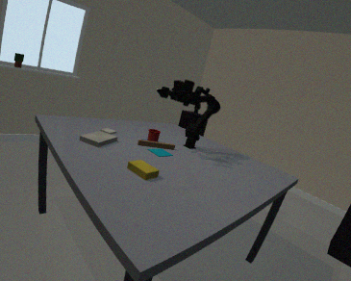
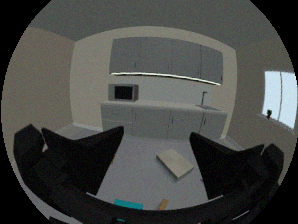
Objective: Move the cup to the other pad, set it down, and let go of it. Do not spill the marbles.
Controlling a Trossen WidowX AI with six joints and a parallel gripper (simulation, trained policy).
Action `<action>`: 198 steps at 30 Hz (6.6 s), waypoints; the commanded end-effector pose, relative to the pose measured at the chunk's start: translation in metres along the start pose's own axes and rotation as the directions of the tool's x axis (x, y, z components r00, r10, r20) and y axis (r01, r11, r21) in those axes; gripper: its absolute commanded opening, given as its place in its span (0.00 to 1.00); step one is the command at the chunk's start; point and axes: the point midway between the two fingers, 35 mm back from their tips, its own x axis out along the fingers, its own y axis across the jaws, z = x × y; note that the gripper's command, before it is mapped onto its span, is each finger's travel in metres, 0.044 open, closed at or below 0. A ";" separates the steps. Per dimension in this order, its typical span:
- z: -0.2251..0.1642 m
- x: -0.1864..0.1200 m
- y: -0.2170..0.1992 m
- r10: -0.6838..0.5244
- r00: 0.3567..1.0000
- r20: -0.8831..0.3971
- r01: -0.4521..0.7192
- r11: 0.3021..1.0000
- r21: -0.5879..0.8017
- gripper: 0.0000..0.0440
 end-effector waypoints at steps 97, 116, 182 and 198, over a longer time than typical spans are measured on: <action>-0.124 -0.062 -0.010 -0.089 0.085 -0.992 0.091 0.993 -0.081 0.26; -0.156 -0.068 -0.038 -0.112 -0.060 -0.992 0.080 0.990 -0.117 0.35; -0.244 -0.066 -0.085 -0.081 -0.103 -0.991 -0.432 0.902 -0.029 0.00; -0.210 -0.036 -0.066 -0.092 -0.017 -0.996 -0.504 0.861 -0.071 0.00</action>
